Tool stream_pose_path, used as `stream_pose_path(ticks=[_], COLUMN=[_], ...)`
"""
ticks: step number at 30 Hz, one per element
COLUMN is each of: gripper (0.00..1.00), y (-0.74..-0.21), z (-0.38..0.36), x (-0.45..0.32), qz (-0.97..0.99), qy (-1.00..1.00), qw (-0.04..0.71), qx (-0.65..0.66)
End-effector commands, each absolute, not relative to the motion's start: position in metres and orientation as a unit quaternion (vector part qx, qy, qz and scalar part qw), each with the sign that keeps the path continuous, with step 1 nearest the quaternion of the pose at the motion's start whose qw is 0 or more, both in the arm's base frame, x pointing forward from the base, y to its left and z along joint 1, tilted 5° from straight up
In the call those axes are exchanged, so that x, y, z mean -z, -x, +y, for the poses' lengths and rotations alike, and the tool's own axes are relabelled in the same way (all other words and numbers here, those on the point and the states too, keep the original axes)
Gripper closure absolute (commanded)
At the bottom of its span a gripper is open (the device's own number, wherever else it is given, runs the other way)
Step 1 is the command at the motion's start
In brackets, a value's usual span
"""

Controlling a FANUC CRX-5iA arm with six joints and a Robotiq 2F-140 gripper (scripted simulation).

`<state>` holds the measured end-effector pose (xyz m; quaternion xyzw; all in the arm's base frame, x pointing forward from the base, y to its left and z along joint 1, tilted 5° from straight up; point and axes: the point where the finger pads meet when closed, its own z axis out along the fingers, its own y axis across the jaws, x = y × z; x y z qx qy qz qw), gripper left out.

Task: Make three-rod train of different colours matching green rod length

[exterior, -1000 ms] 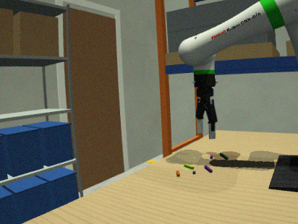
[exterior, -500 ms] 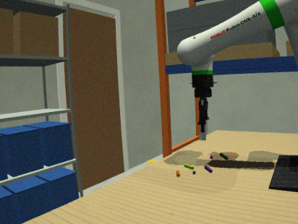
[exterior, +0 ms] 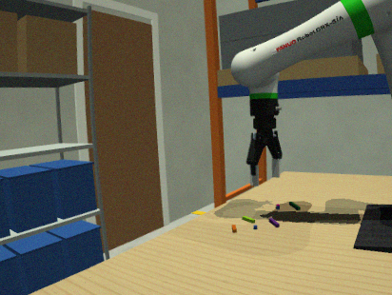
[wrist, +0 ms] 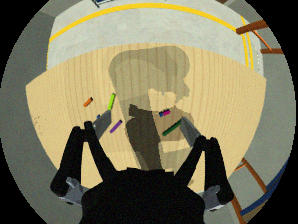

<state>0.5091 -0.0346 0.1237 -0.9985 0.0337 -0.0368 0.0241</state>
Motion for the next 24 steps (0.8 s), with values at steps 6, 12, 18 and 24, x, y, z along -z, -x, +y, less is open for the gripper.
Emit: stream_pose_path(ticks=[6, 12, 18, 24], gripper=[0.0, 0.0, 0.0, 0.0], y=[-0.511, -0.512, -0.513, -0.514], z=[-0.025, -0.02, -0.014, -0.009], x=[-0.123, -0.123, -0.122, -0.122], qz=[0.189, 0.275, 0.353, 0.434], qy=[0.981, 0.961, 0.934, 0.9], qw=[0.024, 0.027, 0.029, 0.032], qx=[0.035, 0.033, 0.03, 0.028])
